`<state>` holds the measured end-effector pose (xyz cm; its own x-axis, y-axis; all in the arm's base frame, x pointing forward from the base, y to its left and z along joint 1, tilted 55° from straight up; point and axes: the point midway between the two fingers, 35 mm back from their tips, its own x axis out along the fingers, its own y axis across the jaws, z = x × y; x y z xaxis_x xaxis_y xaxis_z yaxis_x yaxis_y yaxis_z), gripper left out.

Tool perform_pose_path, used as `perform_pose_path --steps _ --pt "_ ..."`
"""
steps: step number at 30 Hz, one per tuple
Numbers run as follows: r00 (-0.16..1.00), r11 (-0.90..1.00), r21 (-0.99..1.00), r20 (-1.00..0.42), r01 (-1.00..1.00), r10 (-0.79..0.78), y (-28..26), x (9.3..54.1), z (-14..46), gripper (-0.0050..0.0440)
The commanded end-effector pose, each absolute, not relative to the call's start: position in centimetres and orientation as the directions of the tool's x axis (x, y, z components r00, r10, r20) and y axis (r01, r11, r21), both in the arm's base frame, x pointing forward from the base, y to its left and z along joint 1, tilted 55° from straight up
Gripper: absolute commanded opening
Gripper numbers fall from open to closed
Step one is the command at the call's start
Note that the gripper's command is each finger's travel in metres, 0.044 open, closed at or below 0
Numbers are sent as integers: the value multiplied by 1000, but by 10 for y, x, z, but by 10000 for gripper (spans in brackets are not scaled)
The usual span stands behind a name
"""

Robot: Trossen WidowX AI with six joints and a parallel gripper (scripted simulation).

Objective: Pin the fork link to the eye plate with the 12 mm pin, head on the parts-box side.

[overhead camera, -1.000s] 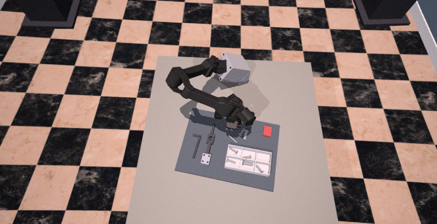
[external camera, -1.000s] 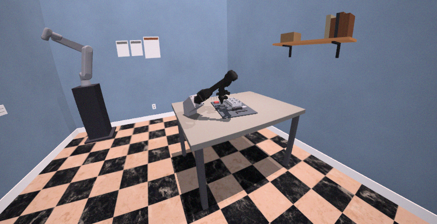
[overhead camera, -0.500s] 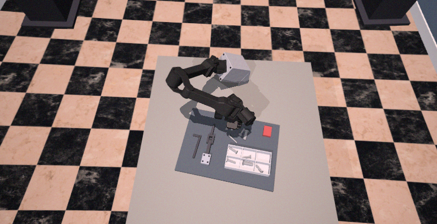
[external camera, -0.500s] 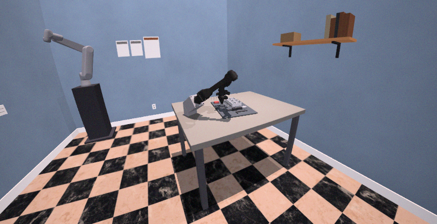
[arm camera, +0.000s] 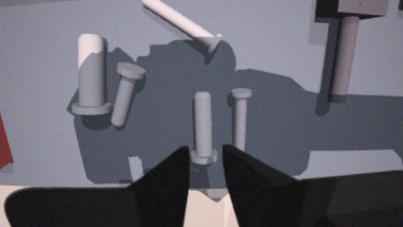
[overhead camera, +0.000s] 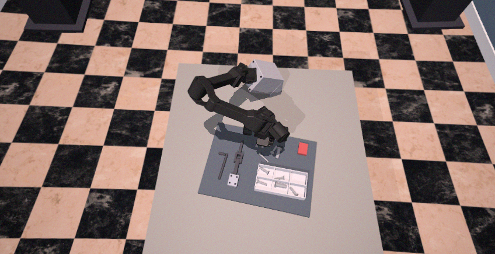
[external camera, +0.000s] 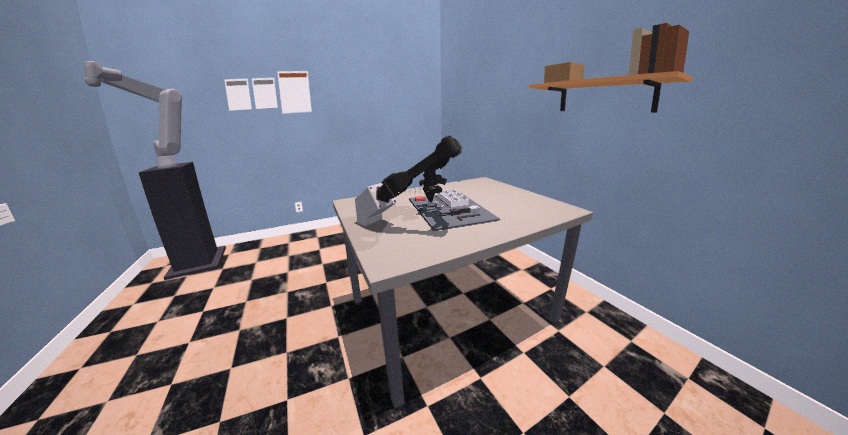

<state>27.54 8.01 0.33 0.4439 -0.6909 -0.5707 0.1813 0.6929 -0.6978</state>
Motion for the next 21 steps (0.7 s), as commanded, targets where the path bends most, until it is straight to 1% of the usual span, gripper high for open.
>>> perform_pose_path --steps 1,21 --pt "450 700 -690 -574 183 -684 81 276 6 90" --pt "447 697 -693 -573 183 -687 79 276 5 90"
